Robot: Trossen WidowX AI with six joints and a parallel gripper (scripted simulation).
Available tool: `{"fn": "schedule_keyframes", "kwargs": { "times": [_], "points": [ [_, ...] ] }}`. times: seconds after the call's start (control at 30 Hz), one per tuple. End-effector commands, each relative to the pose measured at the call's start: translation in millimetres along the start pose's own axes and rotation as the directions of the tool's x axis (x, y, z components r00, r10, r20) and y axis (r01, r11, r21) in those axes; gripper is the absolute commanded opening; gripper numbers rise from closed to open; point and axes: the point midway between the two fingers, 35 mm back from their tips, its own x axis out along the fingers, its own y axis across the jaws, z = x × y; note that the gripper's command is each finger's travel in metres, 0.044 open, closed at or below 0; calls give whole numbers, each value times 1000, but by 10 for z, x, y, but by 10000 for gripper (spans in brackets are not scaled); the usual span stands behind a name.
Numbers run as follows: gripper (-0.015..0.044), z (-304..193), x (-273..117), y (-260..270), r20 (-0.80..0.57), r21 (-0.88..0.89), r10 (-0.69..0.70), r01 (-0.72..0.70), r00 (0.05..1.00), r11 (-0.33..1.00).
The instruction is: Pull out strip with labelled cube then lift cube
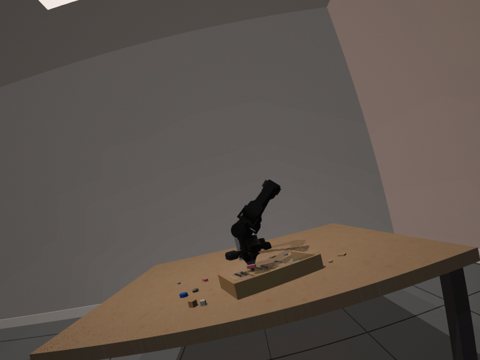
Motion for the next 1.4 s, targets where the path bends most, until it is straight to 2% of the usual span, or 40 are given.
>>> {"fn": "schedule_keyframes", "kwargs": {
  "times": [0.0,0.8,1.37],
  "points": [
    [0,-1,11,4,2,4,5,-5,1000,1000],
    [0,-3,34,4,2,4,5,-5,1000,1000],
    [0,-255,40,0,1,5,5,-5,1000,1000]
  ]
}}
